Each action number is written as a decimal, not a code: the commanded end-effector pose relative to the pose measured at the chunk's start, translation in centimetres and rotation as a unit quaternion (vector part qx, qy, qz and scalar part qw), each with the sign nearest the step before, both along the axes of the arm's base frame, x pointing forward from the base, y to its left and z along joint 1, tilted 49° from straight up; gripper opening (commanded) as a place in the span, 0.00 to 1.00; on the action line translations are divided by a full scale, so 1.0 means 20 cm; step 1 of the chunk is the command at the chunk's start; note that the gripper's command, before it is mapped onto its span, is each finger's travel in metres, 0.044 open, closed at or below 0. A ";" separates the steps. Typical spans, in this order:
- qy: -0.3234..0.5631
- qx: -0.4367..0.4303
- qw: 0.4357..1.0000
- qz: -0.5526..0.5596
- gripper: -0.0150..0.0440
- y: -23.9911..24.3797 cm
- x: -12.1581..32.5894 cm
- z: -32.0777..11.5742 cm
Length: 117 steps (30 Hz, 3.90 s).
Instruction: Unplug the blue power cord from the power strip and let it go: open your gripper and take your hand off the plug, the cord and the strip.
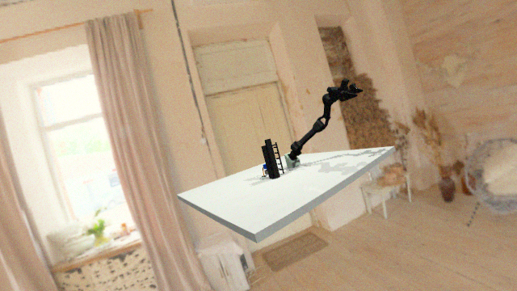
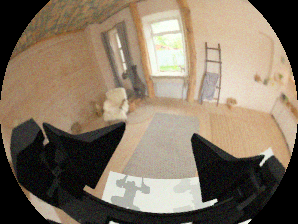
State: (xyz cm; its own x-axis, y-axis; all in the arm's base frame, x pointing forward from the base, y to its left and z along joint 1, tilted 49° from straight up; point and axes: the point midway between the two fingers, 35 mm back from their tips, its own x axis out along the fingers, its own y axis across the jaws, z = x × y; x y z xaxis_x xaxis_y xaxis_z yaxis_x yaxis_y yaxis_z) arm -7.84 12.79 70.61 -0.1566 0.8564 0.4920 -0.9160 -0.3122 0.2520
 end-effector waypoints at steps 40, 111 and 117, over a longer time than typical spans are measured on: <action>0.529 0.050 0.788 -0.311 0.53 -0.60 2.54 -1.07; 0.967 -0.219 0.073 -0.109 0.53 -0.75 1.79 -3.50; 0.967 -0.220 0.073 -0.109 0.53 -0.74 1.79 -3.50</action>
State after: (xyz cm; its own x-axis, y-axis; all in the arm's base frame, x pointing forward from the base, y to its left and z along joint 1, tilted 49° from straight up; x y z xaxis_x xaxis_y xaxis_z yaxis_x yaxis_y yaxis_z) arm 27.94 -2.14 0.51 -0.1179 0.7326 -0.6703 0.9930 0.0882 -0.0783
